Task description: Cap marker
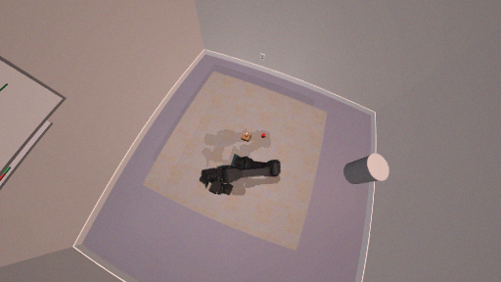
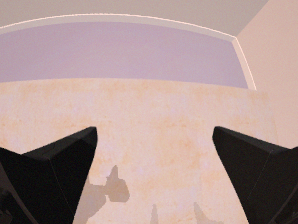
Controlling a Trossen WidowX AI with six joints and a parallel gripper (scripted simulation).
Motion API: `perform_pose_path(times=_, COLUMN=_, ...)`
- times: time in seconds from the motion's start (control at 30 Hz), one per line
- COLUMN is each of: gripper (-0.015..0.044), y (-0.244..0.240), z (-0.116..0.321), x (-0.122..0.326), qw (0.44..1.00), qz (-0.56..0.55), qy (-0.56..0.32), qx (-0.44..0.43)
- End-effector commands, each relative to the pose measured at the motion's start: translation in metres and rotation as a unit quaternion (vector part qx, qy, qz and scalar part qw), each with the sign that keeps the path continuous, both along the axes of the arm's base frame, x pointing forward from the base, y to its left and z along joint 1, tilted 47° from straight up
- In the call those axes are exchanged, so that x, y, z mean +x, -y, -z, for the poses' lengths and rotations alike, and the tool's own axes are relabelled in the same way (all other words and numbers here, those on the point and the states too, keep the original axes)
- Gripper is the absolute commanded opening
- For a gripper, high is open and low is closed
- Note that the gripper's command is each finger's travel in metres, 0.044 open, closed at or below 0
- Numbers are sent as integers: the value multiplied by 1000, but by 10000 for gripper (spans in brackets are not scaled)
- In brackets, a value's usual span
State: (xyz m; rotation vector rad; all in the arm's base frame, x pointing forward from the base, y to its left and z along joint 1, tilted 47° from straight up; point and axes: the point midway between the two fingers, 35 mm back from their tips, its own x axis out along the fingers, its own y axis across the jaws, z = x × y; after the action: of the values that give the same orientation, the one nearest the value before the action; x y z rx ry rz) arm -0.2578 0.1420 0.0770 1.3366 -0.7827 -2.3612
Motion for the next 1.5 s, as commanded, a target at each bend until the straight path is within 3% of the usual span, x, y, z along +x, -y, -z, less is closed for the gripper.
perform_pose_path(times=0.0, gripper=374, y=-2, z=0, x=2, qw=1000, qz=3, qy=2, qx=2)
perform_pose_path(times=0.17, gripper=243, y=-57, z=10, x=50, qw=993, qz=87, qy=62, qx=48)
perform_pose_path(times=0.4, gripper=238, y=-119, z=22, x=156, qw=956, qz=213, qy=181, qx=95)
perform_pose_path(times=0.63, gripper=238, y=-133, z=26, x=283, qw=888, qz=317, qy=317, qx=99)
perform_pose_path(times=1.0, gripper=238, y=-69, z=15, x=441, qw=771, qz=414, qy=483, qx=36)
perform_pose_path(times=1.23, gripper=238, y=25, z=-7, x=526, qw=667, qz=450, qy=591, qx=-65)
perform_pose_path(times=1.47, gripper=238, y=136, z=-43, x=568, qw=572, qz=455, qy=659, qx=-181)
